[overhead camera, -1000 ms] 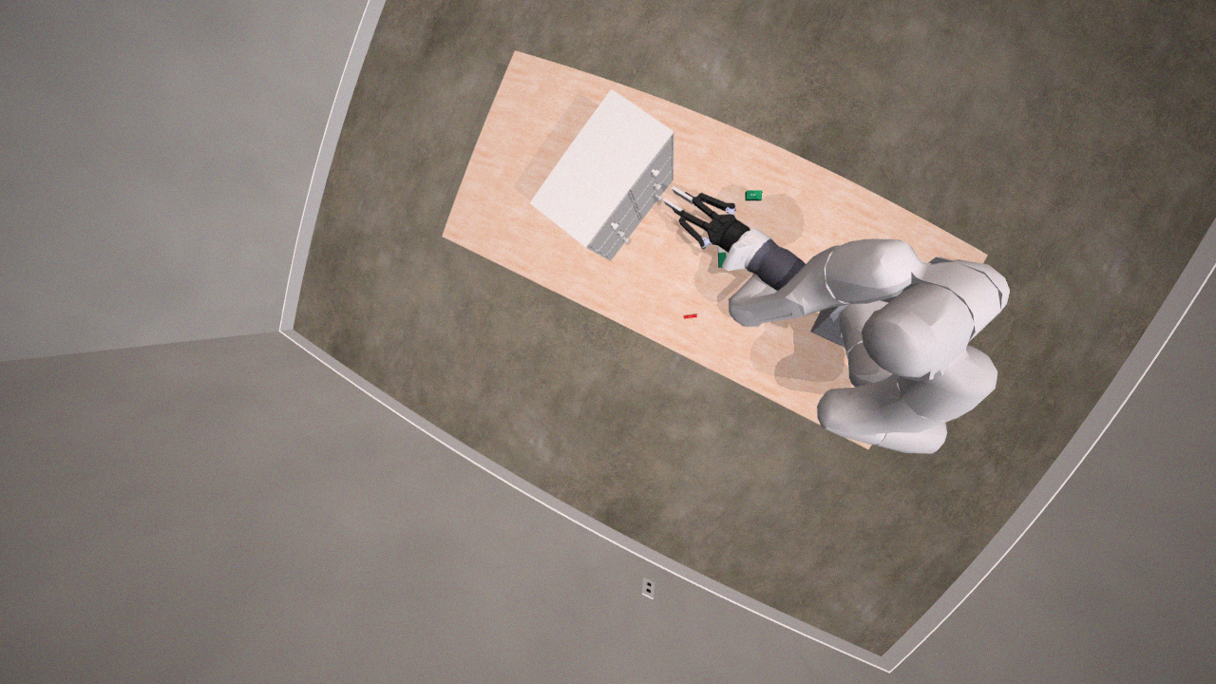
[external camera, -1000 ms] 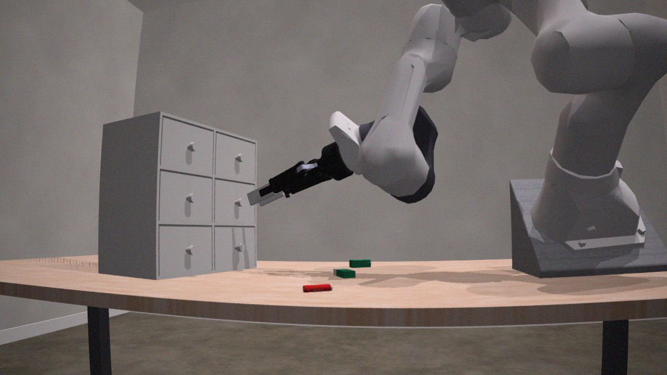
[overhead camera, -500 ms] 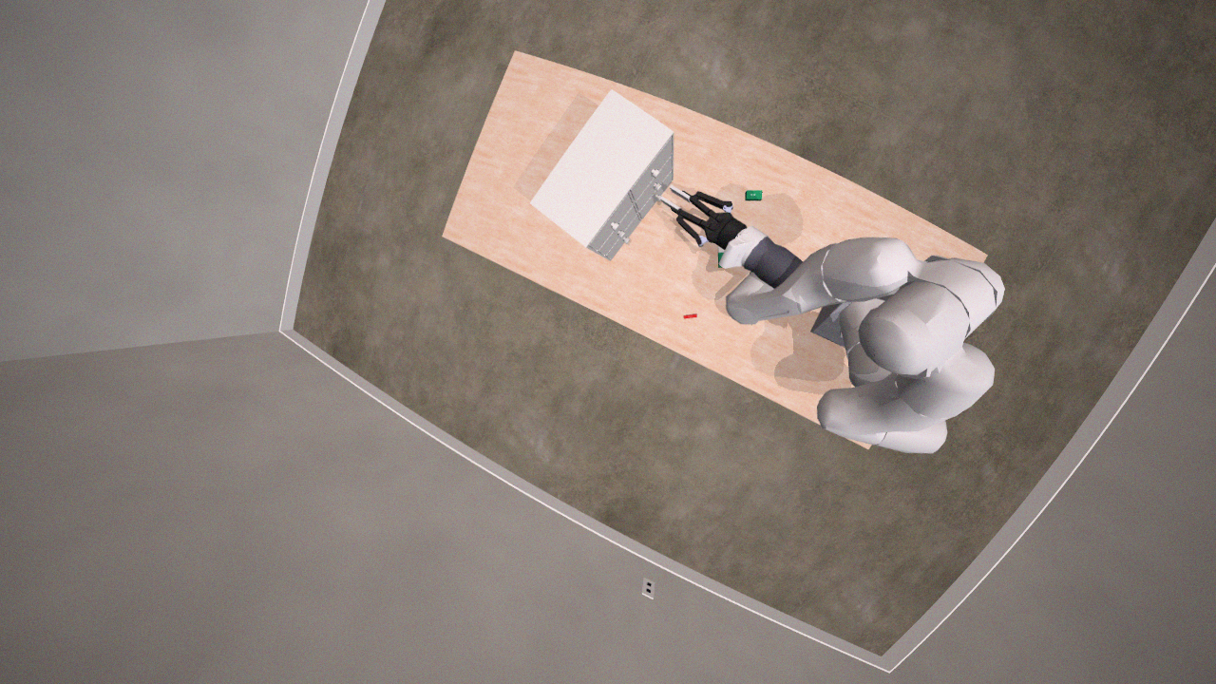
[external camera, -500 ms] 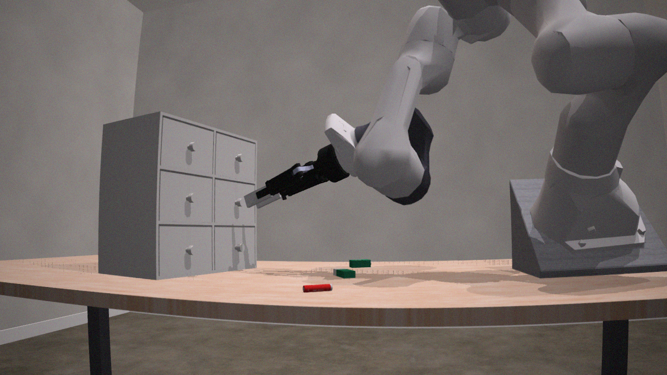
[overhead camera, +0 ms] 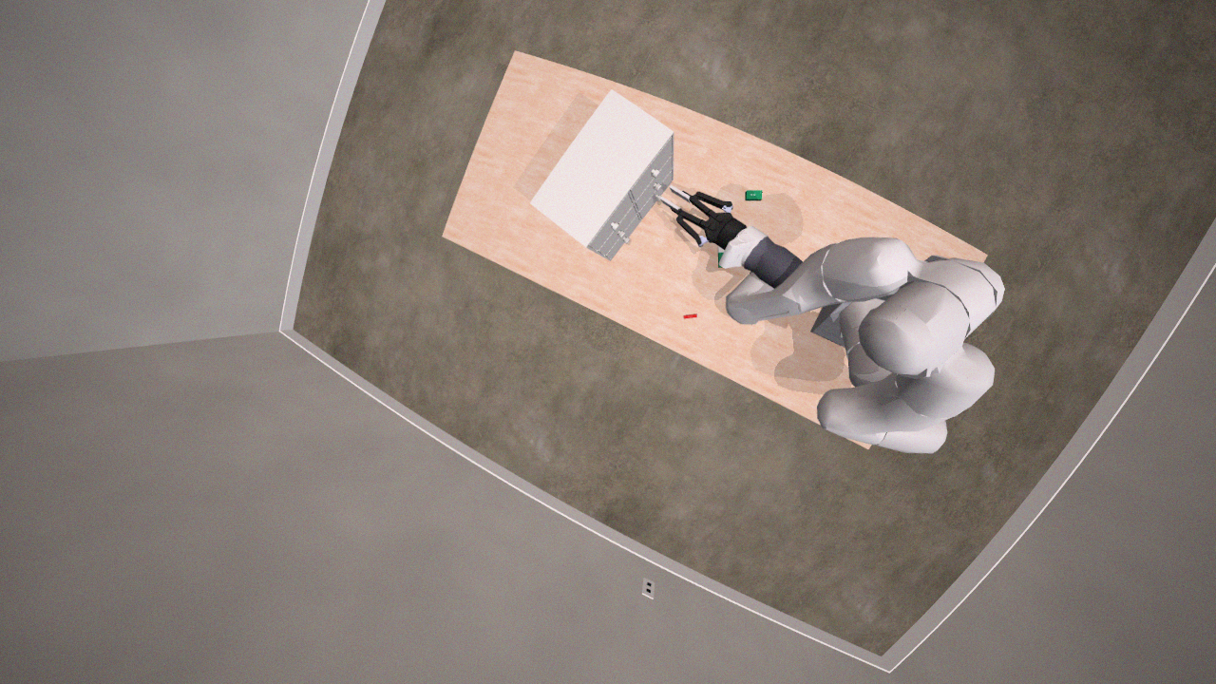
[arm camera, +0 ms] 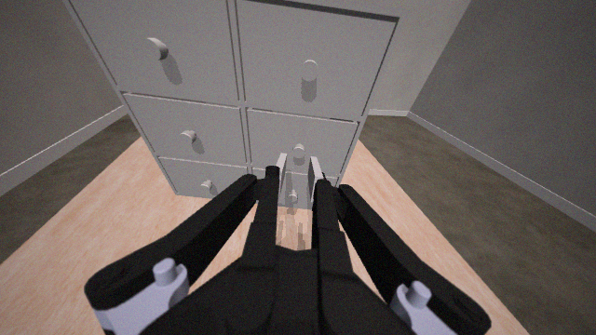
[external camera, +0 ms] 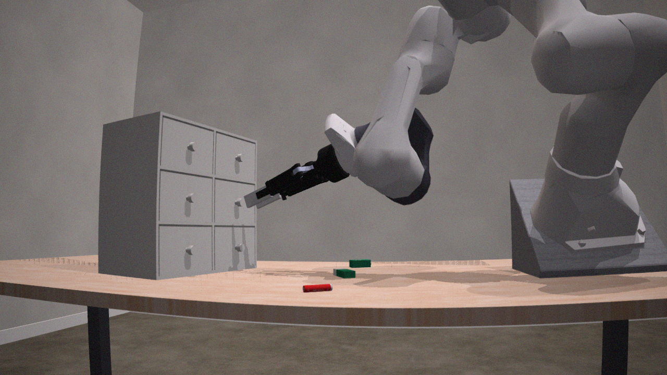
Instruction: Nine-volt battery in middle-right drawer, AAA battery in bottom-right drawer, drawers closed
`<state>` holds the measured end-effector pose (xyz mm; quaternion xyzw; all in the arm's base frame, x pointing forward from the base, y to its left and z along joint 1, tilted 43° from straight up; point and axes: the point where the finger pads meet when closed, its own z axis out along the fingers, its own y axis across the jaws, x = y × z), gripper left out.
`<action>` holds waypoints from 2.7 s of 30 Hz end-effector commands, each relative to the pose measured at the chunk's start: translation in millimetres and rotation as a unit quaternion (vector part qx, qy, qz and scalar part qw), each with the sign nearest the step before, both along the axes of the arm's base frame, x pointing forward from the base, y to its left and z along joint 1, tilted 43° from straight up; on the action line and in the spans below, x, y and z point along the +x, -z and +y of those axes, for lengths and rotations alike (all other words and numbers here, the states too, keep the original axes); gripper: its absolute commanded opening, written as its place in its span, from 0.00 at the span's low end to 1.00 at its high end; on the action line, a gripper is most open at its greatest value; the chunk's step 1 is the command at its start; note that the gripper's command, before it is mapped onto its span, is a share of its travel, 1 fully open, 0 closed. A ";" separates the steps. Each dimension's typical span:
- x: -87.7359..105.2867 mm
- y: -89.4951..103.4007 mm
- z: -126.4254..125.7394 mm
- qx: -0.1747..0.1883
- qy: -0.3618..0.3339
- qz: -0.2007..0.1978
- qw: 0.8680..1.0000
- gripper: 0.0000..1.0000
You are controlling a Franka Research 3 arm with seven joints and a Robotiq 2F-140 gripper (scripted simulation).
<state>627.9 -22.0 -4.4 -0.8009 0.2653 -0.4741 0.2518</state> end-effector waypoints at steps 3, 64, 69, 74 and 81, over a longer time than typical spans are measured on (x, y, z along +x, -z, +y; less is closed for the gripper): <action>0.9 0.8 0.8 0.002 0.000 0.001 1.000 0.20; 33.3 7.4 -1.3 0.002 0.000 0.001 1.000 0.20; 35.7 7.9 -1.5 0.002 0.000 0.001 1.000 0.20; 35.8 7.9 -1.5 0.002 0.000 0.001 1.000 0.20; 35.8 7.9 -1.5 0.002 0.000 0.001 1.000 0.20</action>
